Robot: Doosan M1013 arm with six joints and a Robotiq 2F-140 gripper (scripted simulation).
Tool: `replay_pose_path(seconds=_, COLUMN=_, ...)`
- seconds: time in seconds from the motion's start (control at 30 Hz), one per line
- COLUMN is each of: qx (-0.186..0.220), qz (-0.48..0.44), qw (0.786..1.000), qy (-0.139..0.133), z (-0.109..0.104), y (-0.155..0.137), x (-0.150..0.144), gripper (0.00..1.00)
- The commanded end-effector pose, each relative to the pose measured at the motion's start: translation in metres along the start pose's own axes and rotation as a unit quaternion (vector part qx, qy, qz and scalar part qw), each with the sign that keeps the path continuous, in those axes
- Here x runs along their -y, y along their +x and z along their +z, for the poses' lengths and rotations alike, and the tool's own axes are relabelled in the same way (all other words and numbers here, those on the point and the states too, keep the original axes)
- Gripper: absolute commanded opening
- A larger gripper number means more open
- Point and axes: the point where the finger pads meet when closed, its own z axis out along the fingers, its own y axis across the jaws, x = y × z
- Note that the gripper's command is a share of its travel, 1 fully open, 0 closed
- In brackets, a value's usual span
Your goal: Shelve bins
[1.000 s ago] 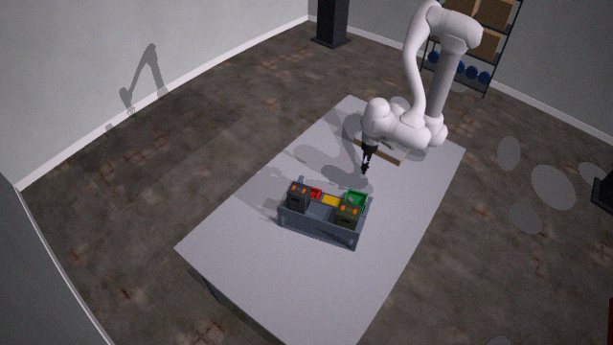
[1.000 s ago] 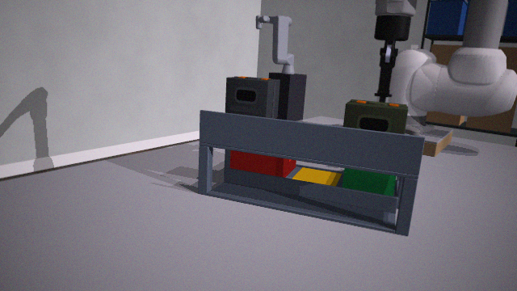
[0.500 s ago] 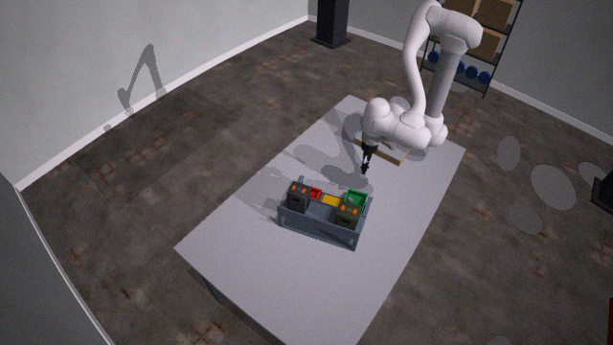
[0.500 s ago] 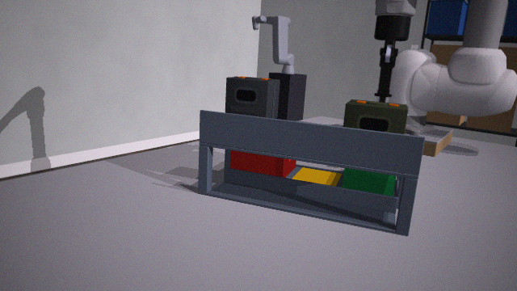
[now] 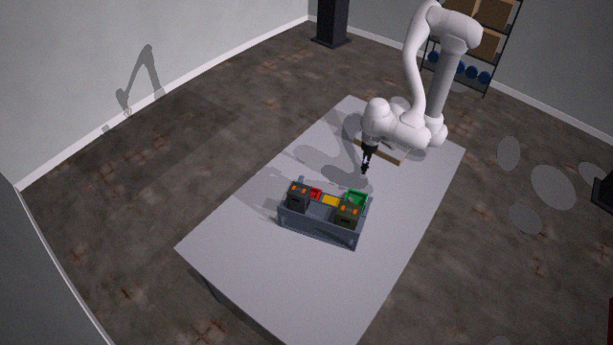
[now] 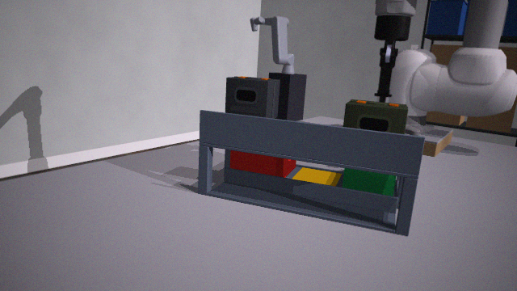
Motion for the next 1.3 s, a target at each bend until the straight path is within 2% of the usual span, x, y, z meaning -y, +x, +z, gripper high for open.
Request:
replay_pose_path(seconds=0.0, qx=0.0, qz=0.0, qw=1.0, qy=0.0, z=0.0, y=0.0, x=0.0, gripper=0.1)
replay_pose_path(seconds=0.27, qx=0.0, qz=0.0, qw=1.0, qy=0.0, z=0.004, y=0.0, x=0.0, gripper=0.1)
replay_pose_path(seconds=0.63, qx=0.0, qz=0.0, qw=1.0, qy=0.0, z=0.023, y=0.0, x=0.0, gripper=0.1)
replay_pose_path(seconds=1.13, qx=0.0, qz=0.0, qw=1.0, qy=0.0, z=0.071, y=0.0, x=0.0, gripper=0.1)
replay_pose_path(seconds=1.27, qx=0.0, qz=0.0, qw=1.0, qy=0.0, z=0.077, y=0.0, x=0.0, gripper=0.1)
